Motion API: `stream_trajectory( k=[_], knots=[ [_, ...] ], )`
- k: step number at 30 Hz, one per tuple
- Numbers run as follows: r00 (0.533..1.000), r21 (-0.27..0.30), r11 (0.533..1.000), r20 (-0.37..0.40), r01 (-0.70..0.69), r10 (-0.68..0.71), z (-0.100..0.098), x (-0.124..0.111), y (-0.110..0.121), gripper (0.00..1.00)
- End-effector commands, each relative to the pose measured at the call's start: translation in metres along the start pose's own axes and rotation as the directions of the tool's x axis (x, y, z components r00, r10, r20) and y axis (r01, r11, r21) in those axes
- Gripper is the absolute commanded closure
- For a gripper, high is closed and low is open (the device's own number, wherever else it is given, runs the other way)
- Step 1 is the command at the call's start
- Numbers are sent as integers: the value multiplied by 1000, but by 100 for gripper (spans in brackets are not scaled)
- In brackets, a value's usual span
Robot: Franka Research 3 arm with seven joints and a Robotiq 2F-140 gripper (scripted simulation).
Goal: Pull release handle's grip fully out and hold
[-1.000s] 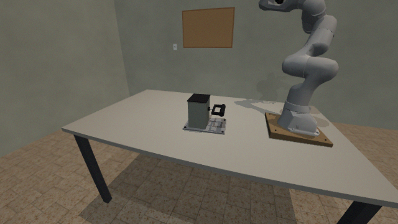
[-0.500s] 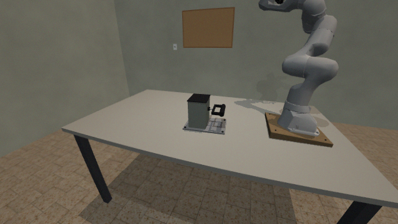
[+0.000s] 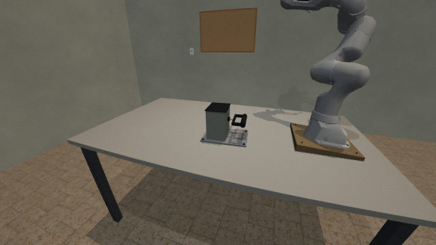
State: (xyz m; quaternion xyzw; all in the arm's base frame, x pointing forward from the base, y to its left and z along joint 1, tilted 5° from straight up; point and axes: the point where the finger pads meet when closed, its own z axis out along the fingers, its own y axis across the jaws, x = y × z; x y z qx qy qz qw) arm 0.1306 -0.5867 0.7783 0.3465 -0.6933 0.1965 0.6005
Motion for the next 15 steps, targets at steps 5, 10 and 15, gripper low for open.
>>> stream_trajectory(
  k=[5, 10, 15],
  knots=[
    [993, 66, 997, 110, 44, -51, -49, -82, 30, 0],
    [980, 116, 990, 169, 86, -105, -85, -129, 46, 0],
    [969, 148, 983, 205, 111, -140, -107, -159, 56, 0]
  ],
)
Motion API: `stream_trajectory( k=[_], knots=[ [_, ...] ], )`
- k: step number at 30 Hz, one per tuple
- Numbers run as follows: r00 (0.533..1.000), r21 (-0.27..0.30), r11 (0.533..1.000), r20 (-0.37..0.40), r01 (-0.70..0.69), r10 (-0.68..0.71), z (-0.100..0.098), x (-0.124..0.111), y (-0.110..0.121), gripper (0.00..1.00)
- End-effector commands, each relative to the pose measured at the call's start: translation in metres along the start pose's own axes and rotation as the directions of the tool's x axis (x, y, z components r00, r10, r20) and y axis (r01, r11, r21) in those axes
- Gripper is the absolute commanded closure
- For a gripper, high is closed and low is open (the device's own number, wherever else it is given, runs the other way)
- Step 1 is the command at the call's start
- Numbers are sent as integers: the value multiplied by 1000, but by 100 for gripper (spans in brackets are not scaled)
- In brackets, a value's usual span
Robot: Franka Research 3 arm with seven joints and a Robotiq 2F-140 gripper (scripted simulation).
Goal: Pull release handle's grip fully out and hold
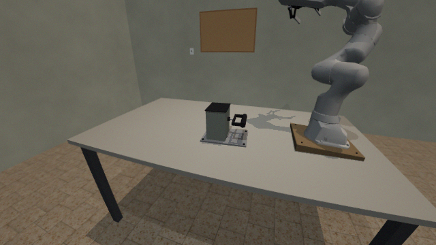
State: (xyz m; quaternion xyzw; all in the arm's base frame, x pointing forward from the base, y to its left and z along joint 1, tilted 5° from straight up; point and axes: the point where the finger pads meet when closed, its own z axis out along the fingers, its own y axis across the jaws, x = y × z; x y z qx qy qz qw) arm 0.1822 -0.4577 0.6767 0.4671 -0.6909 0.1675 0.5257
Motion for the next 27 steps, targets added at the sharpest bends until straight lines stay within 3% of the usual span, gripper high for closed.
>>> stream_trajectory(
  k=[1, 2, 6, 9, 10, 11, 17, 18, 23, 24, 27],
  knots=[
    [997, 9, 1000, 77, -29, 28, -14, -58, 15, 0],
    [996, 11, 1000, 81, -26, 25, -15, -61, 16, 0],
    [990, 58, 998, 143, 13, -21, -41, -112, 16, 0],
    [990, 58, 998, 143, 13, -21, -41, -112, 16, 0],
    [981, 94, 995, 187, 39, -56, -60, -150, 16, 0],
    [978, 103, 994, 198, 46, -66, -65, -160, 16, 0],
    [978, 103, 994, 198, 46, -66, -65, -160, 16, 0],
    [962, 149, 986, 250, 76, -112, -89, -208, 17, 0],
    [962, 149, 986, 250, 76, -112, -89, -208, 17, 0],
    [943, 194, 976, 295, 100, -156, -110, -252, 17, 0],
    [939, 200, 974, 303, 104, -162, -114, -258, 17, 0]
  ],
)
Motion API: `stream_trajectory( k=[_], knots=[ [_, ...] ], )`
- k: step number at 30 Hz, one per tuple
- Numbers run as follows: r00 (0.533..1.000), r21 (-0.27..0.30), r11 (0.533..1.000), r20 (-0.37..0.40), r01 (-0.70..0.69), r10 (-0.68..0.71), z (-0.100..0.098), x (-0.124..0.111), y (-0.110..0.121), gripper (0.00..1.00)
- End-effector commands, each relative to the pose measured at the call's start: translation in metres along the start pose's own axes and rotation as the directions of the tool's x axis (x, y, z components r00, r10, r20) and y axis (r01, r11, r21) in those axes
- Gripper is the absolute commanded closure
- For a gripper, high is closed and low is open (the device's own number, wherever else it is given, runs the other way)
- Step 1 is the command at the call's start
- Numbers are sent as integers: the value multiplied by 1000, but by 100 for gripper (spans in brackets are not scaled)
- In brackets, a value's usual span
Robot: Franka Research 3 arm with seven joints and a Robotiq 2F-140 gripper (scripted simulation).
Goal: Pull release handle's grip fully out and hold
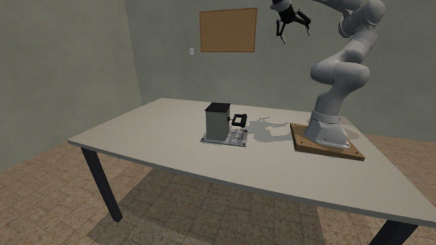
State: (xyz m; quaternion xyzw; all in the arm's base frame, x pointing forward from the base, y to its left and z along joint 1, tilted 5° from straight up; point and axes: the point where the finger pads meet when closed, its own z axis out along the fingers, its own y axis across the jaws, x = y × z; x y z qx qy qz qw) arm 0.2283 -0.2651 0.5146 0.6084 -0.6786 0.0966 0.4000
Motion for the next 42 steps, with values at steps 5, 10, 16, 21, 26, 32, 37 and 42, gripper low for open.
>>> stream_trajectory(
  k=[5, 10, 16, 21, 26, 32, 37, 42],
  knots=[
    [993, 73, 995, 101, -62, 55, -14, -82, -24, 0],
    [993, 77, 995, 107, -58, 50, -15, -88, -25, 0],
    [985, 132, 991, 171, -15, -8, -26, -149, -44, 0],
    [966, 204, 978, 245, 34, -85, -39, -227, -67, 0],
    [948, 249, 966, 288, 61, -134, -48, -275, -80, 0],
    [918, 311, 946, 341, 93, -202, -59, -339, -98, 0],
    [893, 357, 927, 373, 113, -252, -67, -386, -113, 0],
    [864, 402, 906, 402, 130, -303, -76, -432, -127, 0]
  ],
)
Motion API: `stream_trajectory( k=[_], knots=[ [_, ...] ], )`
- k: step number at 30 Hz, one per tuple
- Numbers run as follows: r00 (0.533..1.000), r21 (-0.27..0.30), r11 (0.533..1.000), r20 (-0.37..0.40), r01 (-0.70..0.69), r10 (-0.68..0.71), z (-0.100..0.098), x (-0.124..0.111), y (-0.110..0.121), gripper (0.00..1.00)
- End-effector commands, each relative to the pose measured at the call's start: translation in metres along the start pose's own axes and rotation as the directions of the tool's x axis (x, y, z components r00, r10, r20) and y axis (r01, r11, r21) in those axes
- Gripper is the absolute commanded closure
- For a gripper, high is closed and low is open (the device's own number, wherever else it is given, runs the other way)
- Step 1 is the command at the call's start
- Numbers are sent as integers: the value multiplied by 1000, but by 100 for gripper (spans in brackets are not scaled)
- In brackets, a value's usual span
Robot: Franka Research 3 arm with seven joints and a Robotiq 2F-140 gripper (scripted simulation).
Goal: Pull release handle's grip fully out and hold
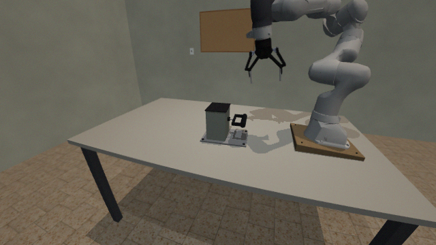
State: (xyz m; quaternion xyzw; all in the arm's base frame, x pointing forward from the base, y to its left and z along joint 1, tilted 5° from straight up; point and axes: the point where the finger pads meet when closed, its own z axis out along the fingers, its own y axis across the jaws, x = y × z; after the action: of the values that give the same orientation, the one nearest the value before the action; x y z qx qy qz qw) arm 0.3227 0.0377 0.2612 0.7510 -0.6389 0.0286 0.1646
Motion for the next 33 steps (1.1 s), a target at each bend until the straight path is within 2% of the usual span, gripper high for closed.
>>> stream_trajectory(
  k=[1, 2, 4, 5, 6, 7, 8, 9, 10, 14, 21, 33],
  knots=[
    [998, 69, 997, 67, -19, 14, 12, -40, -38, 0],
    [997, 81, 997, 83, -8, 2, 17, -52, -45, 0],
    [996, 87, 996, 90, -4, -4, 19, -58, -48, 0],
    [994, 102, 995, 110, 11, -22, 25, -74, -58, 0],
    [994, 102, 995, 110, 11, -22, 25, -74, -58, 0],
    [991, 116, 993, 127, 22, -37, 31, -88, -66, 0],
    [991, 116, 993, 127, 22, -37, 31, -88, -66, 0],
    [989, 128, 991, 141, 31, -49, 36, -100, -73, 0],
    [989, 128, 991, 141, 31, -49, 36, -100, -73, 0],
    [983, 151, 987, 170, 51, -77, 45, -124, -87, 0],
    [979, 167, 984, 185, 60, -91, 50, -137, -95, 0],
    [978, 168, 984, 185, 60, -91, 50, -138, -95, 0]
  ],
)
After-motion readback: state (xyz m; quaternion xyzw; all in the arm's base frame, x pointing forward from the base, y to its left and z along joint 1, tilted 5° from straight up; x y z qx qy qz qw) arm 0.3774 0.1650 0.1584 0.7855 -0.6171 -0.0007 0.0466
